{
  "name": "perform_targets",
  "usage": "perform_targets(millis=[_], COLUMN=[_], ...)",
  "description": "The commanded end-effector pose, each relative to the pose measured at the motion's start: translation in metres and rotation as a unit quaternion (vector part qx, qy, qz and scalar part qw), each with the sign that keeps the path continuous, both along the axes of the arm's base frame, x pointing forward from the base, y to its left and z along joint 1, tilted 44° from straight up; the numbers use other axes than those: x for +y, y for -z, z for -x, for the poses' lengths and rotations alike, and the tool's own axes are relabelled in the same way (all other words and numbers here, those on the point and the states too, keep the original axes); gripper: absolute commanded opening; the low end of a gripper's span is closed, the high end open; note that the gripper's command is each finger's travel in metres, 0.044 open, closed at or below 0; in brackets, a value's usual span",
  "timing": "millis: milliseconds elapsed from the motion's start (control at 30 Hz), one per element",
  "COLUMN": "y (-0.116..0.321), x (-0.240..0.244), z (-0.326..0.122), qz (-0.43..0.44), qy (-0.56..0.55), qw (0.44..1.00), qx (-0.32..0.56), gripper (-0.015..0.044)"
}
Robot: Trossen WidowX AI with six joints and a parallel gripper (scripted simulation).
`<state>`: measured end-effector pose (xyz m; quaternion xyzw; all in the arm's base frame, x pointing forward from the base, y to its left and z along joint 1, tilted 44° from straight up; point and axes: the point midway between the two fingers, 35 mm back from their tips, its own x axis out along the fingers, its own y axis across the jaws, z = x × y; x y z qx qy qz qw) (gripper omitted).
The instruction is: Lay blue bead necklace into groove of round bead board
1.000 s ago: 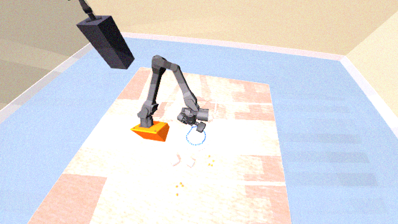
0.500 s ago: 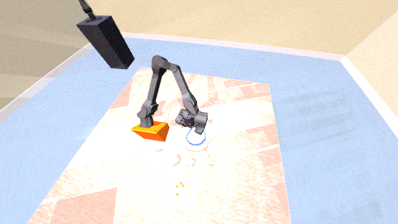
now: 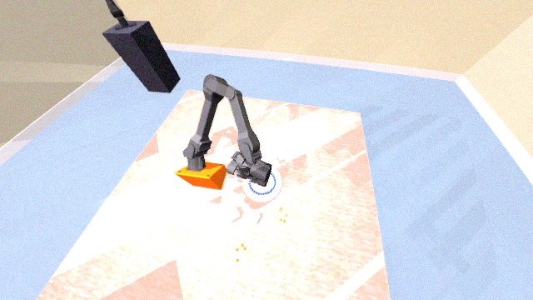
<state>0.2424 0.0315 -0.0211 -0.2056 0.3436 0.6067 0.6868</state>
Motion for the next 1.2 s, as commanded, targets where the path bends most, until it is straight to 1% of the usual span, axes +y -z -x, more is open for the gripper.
perform_targets(millis=[0,100,767,1000,1133,1167], y=[0.007,0.002,0.024,0.024,0.023,0.023], x=[0.006,0.002,0.022,0.023,0.021,0.021], z=[0.004,0.000,0.004,0.004,0.002,0.002], qz=[-0.002,0.000,-0.003,-0.003,0.000,0.000], qy=[-0.001,-0.001,-0.001,-0.001,-0.003,-0.003], qw=[1.000,1.000,1.000,1.000,1.000,1.000], qx=[0.005,0.000,0.005,0.005,0.001,0.001], gripper=[0.0120,0.0120,0.0120,0.0120,0.0015,0.0000])
